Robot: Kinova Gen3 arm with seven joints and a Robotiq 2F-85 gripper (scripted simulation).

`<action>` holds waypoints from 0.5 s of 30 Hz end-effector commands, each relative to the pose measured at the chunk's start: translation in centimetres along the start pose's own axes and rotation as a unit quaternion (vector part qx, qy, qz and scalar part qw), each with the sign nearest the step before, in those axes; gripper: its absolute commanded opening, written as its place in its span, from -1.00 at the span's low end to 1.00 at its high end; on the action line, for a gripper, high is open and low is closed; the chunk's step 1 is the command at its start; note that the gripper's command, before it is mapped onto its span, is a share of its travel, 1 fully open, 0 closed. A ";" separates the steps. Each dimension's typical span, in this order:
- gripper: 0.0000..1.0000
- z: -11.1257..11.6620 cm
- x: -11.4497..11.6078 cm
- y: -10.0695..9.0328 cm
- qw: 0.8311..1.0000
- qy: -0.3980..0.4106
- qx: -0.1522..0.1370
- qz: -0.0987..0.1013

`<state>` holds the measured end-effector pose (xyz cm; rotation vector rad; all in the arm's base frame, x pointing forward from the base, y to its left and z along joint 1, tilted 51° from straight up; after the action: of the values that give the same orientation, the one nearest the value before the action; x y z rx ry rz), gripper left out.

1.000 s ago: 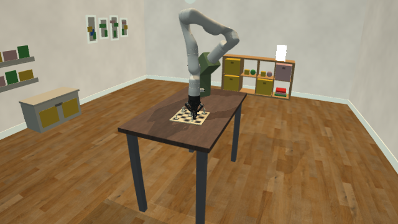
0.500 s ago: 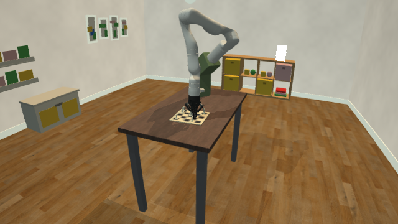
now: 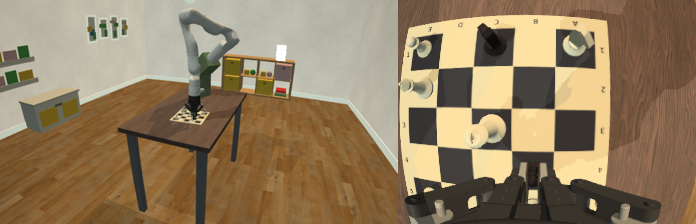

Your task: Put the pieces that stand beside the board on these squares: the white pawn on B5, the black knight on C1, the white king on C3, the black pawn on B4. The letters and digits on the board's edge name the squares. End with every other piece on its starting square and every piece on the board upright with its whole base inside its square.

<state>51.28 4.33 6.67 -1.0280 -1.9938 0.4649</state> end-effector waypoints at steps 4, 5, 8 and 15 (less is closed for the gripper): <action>-1.00 -0.2 0.0 0.1 1.000 -0.007 -0.002 0.000; -1.00 -0.2 0.0 0.1 1.000 -0.007 -0.002 0.000; -0.87 -0.2 0.0 0.1 1.000 -0.007 -0.002 0.000; -0.60 -0.2 0.0 0.1 1.000 -0.007 -0.002 0.000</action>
<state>51.28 4.33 6.67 -1.0280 -1.9938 0.4649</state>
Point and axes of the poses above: the point where the finger pads meet when closed, its own y axis out along the fingers, its own x axis across the jaws, z = x × y, the point moved 7 cm from there along -y, back along the fingers, and after that the axes turned 13 degrees about -y, right-handed, at the moved point
